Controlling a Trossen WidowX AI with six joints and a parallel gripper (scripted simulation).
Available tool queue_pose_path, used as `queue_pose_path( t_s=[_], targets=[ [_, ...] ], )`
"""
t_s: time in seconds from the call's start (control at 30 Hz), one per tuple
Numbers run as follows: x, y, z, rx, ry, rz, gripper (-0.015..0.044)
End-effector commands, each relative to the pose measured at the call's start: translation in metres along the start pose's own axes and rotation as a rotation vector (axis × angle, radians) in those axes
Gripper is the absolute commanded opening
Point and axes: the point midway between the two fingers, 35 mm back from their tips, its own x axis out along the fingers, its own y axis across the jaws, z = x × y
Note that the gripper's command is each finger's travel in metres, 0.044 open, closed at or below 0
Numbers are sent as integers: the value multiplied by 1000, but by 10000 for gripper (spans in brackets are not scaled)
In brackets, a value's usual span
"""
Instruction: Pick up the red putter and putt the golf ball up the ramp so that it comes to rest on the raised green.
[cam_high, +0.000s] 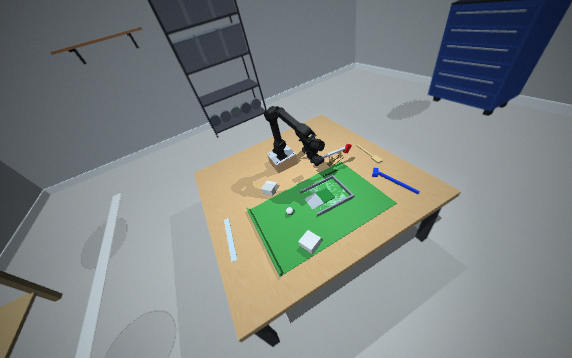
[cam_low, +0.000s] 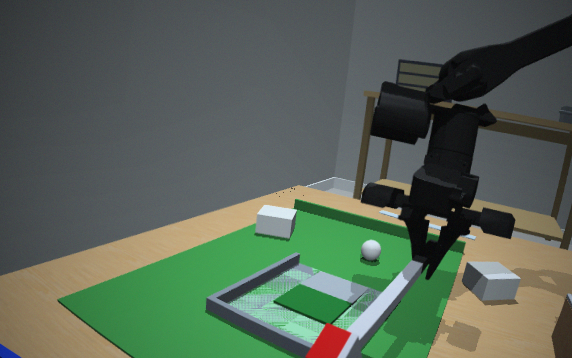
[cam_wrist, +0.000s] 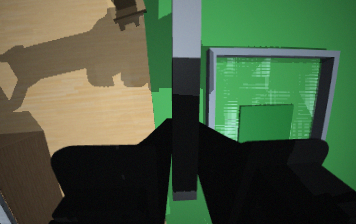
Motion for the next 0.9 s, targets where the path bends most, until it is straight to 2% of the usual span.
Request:
queue_pose_path(
  t_s=[0.0,0.87],
  targets=[
    [-7,-10,-17,89,7,-19,0],
    [-44,-31,-157,701,80,-104,0]
  ],
)
